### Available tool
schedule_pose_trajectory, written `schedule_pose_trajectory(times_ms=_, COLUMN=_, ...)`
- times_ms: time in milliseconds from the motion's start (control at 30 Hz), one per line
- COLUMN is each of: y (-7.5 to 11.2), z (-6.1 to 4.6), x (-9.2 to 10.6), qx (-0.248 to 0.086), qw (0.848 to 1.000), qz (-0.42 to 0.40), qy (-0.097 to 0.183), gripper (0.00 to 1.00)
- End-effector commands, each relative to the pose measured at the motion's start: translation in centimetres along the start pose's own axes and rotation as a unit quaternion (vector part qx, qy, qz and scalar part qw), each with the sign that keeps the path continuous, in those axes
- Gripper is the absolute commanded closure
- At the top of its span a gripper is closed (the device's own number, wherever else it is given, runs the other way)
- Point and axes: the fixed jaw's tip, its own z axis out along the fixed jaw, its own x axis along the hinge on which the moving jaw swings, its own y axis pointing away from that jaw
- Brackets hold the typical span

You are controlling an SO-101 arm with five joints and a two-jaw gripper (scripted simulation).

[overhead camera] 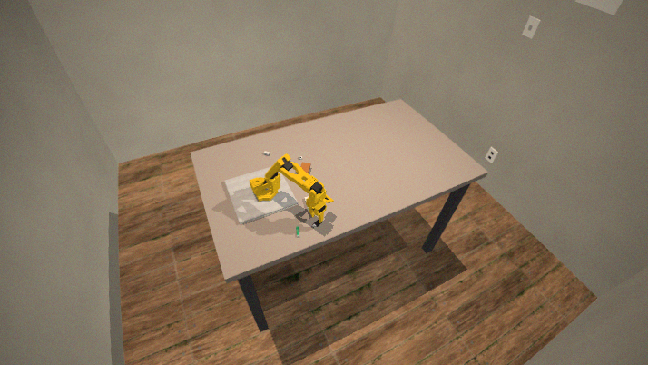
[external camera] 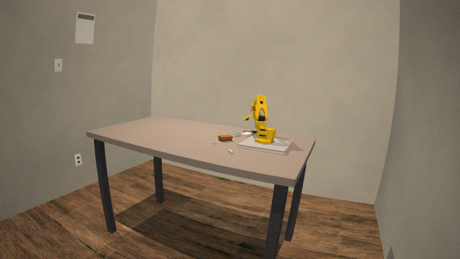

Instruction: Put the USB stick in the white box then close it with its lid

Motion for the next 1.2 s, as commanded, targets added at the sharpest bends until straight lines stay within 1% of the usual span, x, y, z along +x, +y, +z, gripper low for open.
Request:
schedule_pose_trajectory(times_ms=0, y=-0.3, z=-0.4, x=0.1, qx=0.014, qw=1.0, qz=0.007, qy=-0.002, gripper=0.8)
schedule_pose_trajectory(times_ms=600, y=-0.3, z=0.4, x=0.1, qx=0.014, qw=1.0, qz=0.007, qy=-0.002, gripper=0.8)
schedule_pose_trajectory(times_ms=1167, y=-0.3, z=0.7, x=0.1, qx=0.014, qw=1.0, qz=0.007, qy=-0.002, gripper=0.8)
